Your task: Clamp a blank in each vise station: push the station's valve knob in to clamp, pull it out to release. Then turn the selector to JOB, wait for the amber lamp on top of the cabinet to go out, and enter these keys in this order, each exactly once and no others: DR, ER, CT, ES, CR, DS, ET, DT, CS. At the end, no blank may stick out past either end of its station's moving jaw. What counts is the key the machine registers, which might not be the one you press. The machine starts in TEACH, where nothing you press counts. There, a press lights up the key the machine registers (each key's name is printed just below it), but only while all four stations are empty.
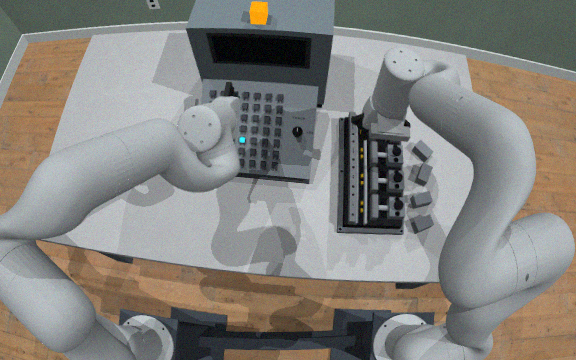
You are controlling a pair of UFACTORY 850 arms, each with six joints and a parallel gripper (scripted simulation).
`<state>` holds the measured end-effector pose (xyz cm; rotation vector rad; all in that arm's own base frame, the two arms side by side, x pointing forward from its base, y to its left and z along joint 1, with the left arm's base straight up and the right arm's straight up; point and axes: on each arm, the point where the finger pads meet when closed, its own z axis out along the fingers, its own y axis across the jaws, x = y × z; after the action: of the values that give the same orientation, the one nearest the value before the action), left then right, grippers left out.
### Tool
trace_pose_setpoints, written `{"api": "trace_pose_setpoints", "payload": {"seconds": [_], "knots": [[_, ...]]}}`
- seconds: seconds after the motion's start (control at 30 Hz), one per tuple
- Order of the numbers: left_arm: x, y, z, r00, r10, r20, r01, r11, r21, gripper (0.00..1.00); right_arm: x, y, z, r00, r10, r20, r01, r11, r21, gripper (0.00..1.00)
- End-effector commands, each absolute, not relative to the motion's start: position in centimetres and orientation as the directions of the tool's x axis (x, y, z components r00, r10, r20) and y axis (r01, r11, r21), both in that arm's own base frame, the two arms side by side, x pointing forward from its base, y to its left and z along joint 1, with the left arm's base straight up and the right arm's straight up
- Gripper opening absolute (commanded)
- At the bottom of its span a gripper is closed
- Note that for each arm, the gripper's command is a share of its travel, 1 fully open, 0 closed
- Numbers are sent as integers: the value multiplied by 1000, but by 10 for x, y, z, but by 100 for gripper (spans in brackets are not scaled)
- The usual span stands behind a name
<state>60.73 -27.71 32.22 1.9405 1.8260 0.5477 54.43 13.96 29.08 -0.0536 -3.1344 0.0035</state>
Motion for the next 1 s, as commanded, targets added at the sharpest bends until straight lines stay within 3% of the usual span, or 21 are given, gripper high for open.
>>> {"api": "trace_pose_setpoints", "payload": {"seconds": [0.0, 0.37, 0.4, 0.53, 0.83, 0.9, 0.97], "knots": [[608, -277, 323, 61, 998, -1, 832, -50, 552, 100, 545, 140, 292, -999, 34, 5, 34, 999, -2, 0], [608, -277, 323, 61, 998, -1, 832, -50, 552, 100, 545, 140, 292, -999, 34, 5, 34, 999, -2, 0], [608, -277, 323, 61, 998, -1, 832, -50, 552, 100, 545, 139, 292, -999, 35, 5, 35, 999, -2, 69], [608, -277, 323, 61, 998, -1, 832, -50, 552, 100, 536, 118, 289, -991, 133, 4, 133, 991, -2, 69], [608, -277, 323, 61, 998, -1, 832, -50, 552, 100, 457, 17, 264, -787, 616, 15, 616, 788, -2, 69], [608, -277, 323, 61, 998, -1, 832, -50, 552, 100, 457, 17, 264, -787, 616, 15, 616, 788, -2, 69], [608, -277, 323, 61, 998, -1, 832, -50, 552, 100, 425, -12, 239, -653, 757, 21, 757, 653, -5, 69]]}}
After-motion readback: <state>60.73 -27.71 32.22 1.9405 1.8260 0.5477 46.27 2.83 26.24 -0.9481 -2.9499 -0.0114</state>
